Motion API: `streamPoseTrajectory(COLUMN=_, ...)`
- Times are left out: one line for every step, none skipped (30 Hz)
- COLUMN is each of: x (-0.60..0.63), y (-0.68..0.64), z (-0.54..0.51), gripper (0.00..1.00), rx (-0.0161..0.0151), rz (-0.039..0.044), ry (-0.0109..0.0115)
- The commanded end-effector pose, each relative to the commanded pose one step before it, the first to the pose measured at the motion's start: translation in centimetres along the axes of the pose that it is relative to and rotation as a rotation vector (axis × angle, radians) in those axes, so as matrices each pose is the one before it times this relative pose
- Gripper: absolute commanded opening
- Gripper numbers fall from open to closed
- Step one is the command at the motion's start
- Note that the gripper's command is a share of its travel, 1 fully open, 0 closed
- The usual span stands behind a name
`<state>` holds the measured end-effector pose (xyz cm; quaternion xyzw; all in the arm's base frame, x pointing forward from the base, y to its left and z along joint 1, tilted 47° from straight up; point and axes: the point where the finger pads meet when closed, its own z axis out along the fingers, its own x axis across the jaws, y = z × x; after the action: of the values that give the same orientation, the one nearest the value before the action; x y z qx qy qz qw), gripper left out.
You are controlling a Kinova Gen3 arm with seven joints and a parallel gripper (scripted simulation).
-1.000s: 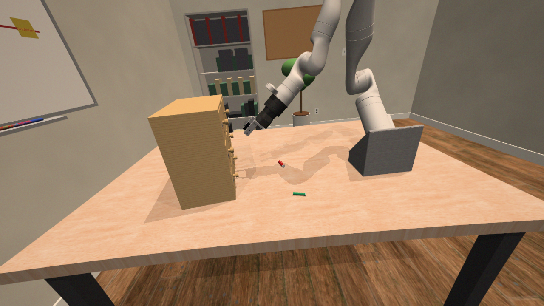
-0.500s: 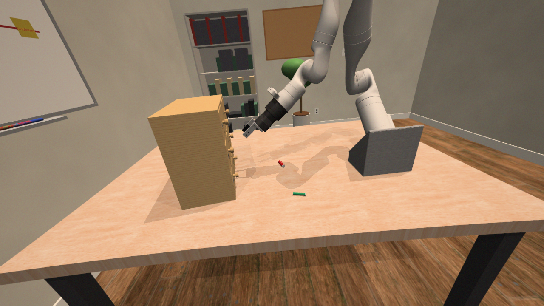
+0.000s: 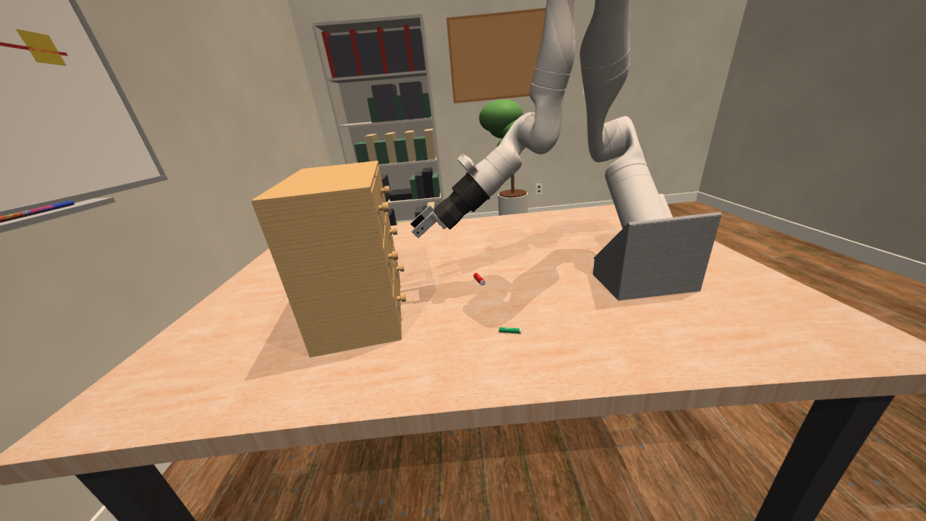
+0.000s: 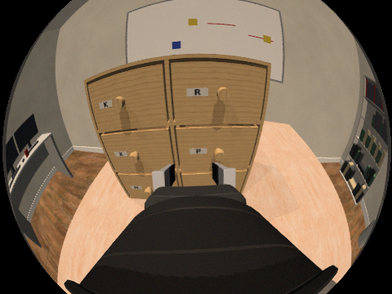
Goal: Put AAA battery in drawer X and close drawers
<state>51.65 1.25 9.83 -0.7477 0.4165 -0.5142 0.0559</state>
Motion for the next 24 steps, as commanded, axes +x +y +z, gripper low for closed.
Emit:
streamPoseTrajectory(x=0.239, y=0.576, z=0.277, gripper=1.00, rx=-0.00027, rz=-0.00541, ry=0.00623)
streamPoseTrajectory(x=0.000, y=0.015, z=0.043, gripper=1.00, rx=0.00396, rz=0.00000, ry=-0.00001)
streamPoseTrajectory(x=0.003, y=0.012, z=0.050, gripper=1.00, rx=0.00397, rz=0.00008, ry=0.00015)
streamPoseTrajectory(x=0.003, y=0.012, z=0.048, gripper=1.00, rx=0.00387, rz=0.00007, ry=0.00012)
streamPoseTrajectory(x=0.002, y=0.013, z=0.045, gripper=1.00, rx=0.00378, rz=0.00005, ry=0.00010)
streamPoseTrajectory(x=0.001, y=0.013, z=0.043, gripper=1.00, rx=0.00368, rz=0.00004, ry=0.00007)
streamPoseTrajectory(x=0.001, y=0.014, z=0.041, gripper=1.00, rx=0.00358, rz=0.00002, ry=0.00004)
streamPoseTrajectory(x=0.000, y=0.014, z=0.039, gripper=1.00, rx=0.00349, rz=0.00001, ry=0.00002)
streamPoseTrajectory(x=0.000, y=0.014, z=0.037, gripper=1.00, rx=0.00339, rz=0.00000, ry=0.00000)
streamPoseTrajectory(x=0.000, y=0.000, z=0.000, gripper=1.00, rx=0.00000, rz=0.00000, ry=0.00000)
streamPoseTrajectory(x=0.000, y=0.000, z=0.000, gripper=1.00, rx=0.00000, rz=0.00000, ry=0.00000)
streamPoseTrajectory(x=0.000, y=0.014, z=0.035, gripper=1.00, rx=0.00330, rz=-0.00001, ry=-0.00002)
streamPoseTrajectory(x=-0.001, y=0.014, z=0.033, gripper=1.00, rx=0.00321, rz=-0.00002, ry=-0.00004)
streamPoseTrajectory(x=-0.001, y=0.015, z=0.031, gripper=1.00, rx=0.00311, rz=-0.00003, ry=-0.00006)
streamPoseTrajectory(x=-0.002, y=0.015, z=0.030, gripper=1.00, rx=0.00302, rz=-0.00004, ry=-0.00008)
streamPoseTrajectory(x=-0.002, y=0.015, z=0.028, gripper=1.00, rx=0.00293, rz=-0.00005, ry=-0.00009)
streamPoseTrajectory(x=-0.002, y=0.015, z=0.026, gripper=1.00, rx=0.00283, rz=-0.00005, ry=-0.00011)
streamPoseTrajectory(x=-0.002, y=0.014, z=0.025, gripper=1.00, rx=0.00274, rz=-0.00006, ry=-0.00012)
streamPoseTrajectory(x=0.001, y=0.011, z=0.030, gripper=1.00, rx=0.00275, rz=0.00002, ry=0.00002)
streamPoseTrajectory(x=0.003, y=0.009, z=0.034, gripper=1.00, rx=0.00274, rz=0.00007, ry=0.00012)
streamPoseTrajectory(x=0.002, y=0.009, z=0.032, gripper=1.00, rx=0.00264, rz=0.00006, ry=0.00011)
streamPoseTrajectory(x=0.002, y=0.009, z=0.031, gripper=1.00, rx=0.00255, rz=0.00005, ry=0.00009)
streamPoseTrajectory(x=0.002, y=0.009, z=0.029, gripper=1.00, rx=0.00246, rz=0.00004, ry=0.00007)
streamPoseTrajectory(x=0.001, y=0.009, z=0.028, gripper=1.00, rx=0.00237, rz=0.00003, ry=0.00006)
